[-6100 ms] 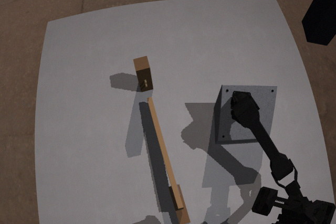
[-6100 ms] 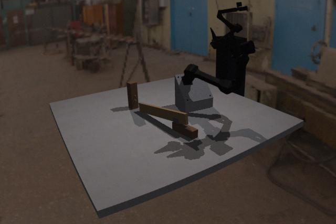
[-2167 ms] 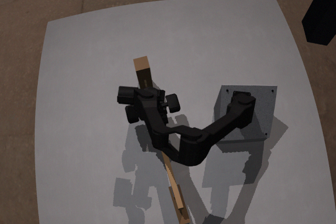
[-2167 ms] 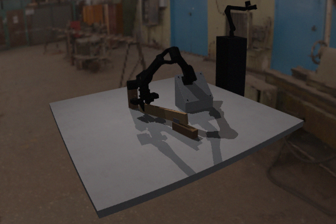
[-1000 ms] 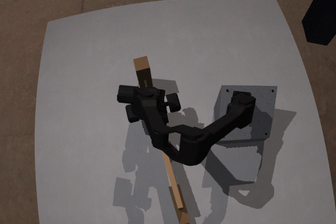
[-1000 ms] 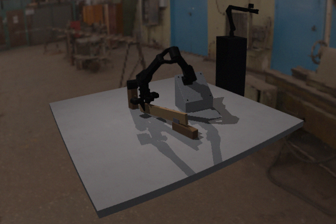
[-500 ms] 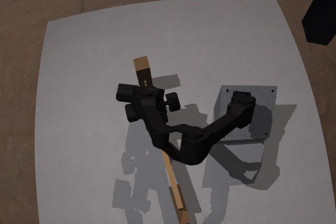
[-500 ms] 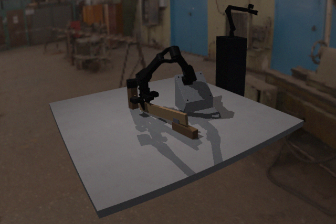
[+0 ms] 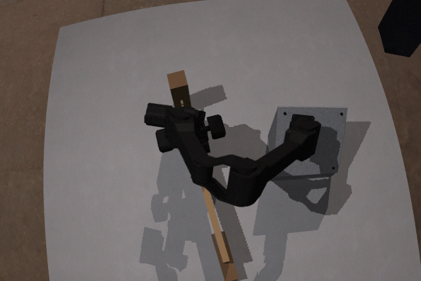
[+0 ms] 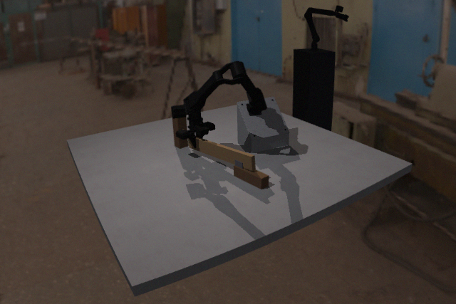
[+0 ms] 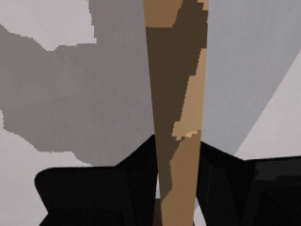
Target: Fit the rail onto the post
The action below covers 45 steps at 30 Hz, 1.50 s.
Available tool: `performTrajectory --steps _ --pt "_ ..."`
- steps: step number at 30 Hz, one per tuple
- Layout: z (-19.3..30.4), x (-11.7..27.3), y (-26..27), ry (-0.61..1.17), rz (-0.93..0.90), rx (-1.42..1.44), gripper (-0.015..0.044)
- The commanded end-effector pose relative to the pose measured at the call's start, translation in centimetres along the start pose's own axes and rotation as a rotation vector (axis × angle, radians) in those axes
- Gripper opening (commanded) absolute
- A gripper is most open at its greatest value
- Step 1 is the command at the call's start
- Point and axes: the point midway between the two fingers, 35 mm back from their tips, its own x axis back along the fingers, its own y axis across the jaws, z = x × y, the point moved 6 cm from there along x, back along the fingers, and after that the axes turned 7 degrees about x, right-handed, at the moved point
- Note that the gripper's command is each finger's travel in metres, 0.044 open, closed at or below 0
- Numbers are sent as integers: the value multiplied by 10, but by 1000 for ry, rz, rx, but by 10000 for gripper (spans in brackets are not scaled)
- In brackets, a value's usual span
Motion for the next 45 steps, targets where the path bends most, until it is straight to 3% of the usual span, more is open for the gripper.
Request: performTrajectory --steps 1,45 --pt "-1 7 -3 -5 19 1 0" --pt "0 29 -2 -4 18 1 0"
